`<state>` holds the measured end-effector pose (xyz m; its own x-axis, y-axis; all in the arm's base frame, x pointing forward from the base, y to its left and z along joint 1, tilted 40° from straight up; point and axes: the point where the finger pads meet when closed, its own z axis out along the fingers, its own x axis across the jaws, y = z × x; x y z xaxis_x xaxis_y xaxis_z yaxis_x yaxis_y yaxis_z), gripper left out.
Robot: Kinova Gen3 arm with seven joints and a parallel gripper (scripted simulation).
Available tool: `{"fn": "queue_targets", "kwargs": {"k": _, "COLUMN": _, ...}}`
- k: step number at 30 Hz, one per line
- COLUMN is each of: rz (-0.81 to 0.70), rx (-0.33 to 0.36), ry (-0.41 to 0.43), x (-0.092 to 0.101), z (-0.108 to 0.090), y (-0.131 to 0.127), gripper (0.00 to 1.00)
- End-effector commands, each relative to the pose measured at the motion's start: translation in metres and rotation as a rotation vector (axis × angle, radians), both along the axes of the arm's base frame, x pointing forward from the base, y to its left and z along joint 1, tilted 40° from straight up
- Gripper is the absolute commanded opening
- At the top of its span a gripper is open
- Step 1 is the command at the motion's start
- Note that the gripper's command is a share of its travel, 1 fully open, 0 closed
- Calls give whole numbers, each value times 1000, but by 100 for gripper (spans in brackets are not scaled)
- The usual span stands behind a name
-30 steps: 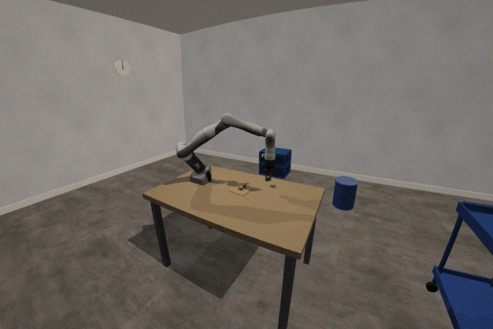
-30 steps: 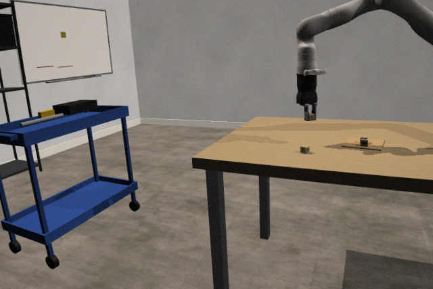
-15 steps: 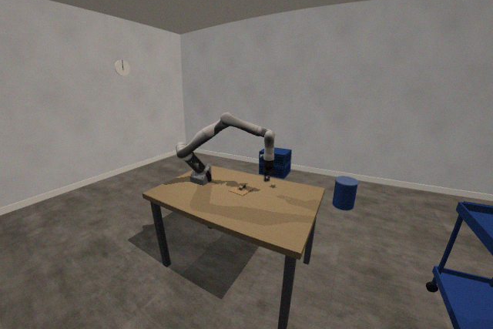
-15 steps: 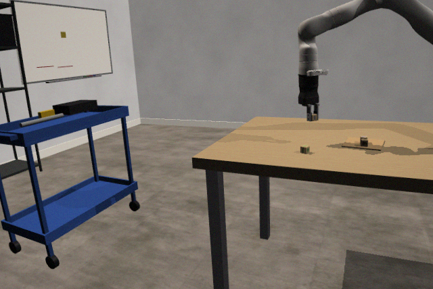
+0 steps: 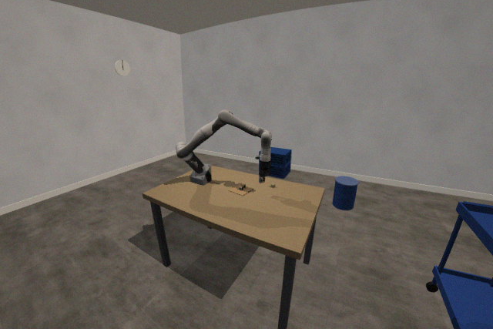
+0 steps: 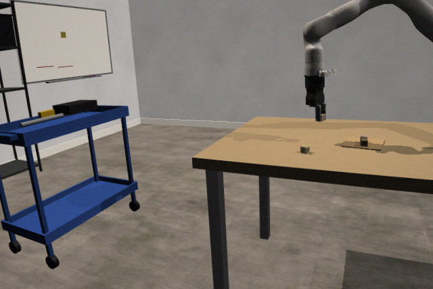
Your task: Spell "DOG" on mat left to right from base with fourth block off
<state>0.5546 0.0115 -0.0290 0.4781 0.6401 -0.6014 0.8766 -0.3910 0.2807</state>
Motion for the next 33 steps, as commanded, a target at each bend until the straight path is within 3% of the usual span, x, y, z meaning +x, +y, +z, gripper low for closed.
{"fn": "queue_targets", "kwargs": {"k": 1, "rz": 42, "rx": 9, "ry": 43, "x": -9, "z": 7, "y": -1, "gripper": 49}}
{"fn": "queue_targets", "kwargs": {"k": 10, "rz": 299, "rx": 23, "ry": 291, "x": -44, "z": 21, "y": -18, "gripper": 49}}
{"fn": "queue_targets", "kwargs": {"k": 12, "rz": 299, "rx": 23, "ry": 291, "x": -44, "z": 21, "y": -18, "gripper": 49}}
{"fn": "queue_targets", "kwargs": {"k": 27, "rz": 837, "rx": 67, "ry": 771, "x": -105, "z": 40, "y": -36, "gripper": 49}}
{"fn": "queue_targets", "kwargs": {"k": 29, "rz": 837, "rx": 67, "ry": 771, "x": -105, "z": 40, "y": -36, "gripper": 49}}
{"fn": "queue_targets", "kwargs": {"k": 33, "rz": 983, "rx": 78, "ry": 891, "x": -118, "z": 44, "y": -38, "gripper": 49}}
